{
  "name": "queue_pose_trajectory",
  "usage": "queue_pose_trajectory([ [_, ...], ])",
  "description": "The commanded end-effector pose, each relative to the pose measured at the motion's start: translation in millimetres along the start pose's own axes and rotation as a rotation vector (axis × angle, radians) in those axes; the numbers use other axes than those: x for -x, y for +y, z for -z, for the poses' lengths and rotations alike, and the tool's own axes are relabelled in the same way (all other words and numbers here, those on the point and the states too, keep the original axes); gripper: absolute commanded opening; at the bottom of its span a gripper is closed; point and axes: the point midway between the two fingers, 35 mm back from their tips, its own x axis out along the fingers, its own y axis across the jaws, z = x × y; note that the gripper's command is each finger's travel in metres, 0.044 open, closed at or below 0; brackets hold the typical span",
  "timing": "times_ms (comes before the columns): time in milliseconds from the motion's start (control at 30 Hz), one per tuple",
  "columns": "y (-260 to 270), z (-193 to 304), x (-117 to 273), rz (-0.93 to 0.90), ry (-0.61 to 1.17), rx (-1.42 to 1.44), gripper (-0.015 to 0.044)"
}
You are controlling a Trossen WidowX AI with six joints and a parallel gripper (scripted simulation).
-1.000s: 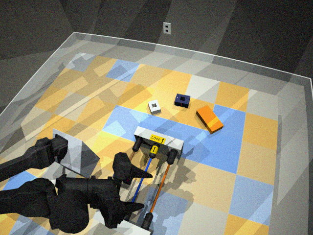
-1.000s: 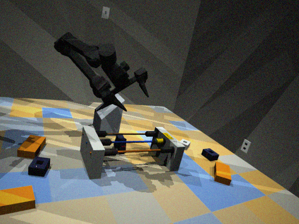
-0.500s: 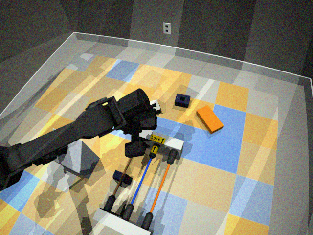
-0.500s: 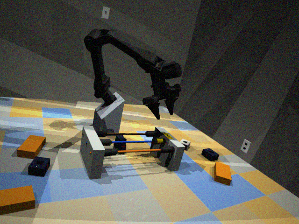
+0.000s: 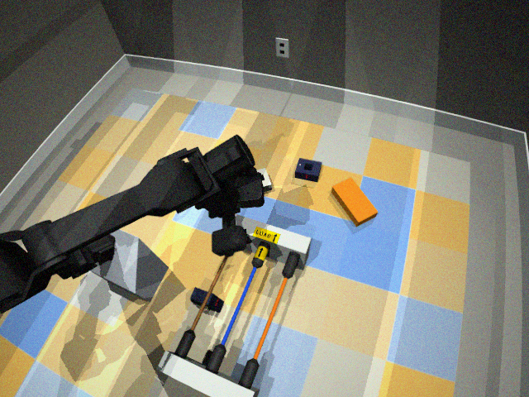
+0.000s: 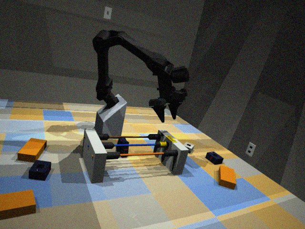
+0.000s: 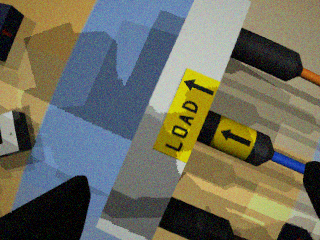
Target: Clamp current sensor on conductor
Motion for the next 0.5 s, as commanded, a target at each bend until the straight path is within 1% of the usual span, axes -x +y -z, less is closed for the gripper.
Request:
queue_pose_trajectory([
  [0,-0.4,-1.9,0.8,0.004,-0.003,-0.004,0.044],
  [133,-0.4,-1.9,0.8,0.004,-0.003,-0.004,0.044],
  [200,-8.5,5.2,0.5,0.01,0.004,-0.024,0.0387],
  [333,-50.5,51.0,-2.0,0.049,0.045,-0.141,0.0283],
  [467,-83.4,106.1,-5.2,0.092,0.089,-0.261,0.0283],
])
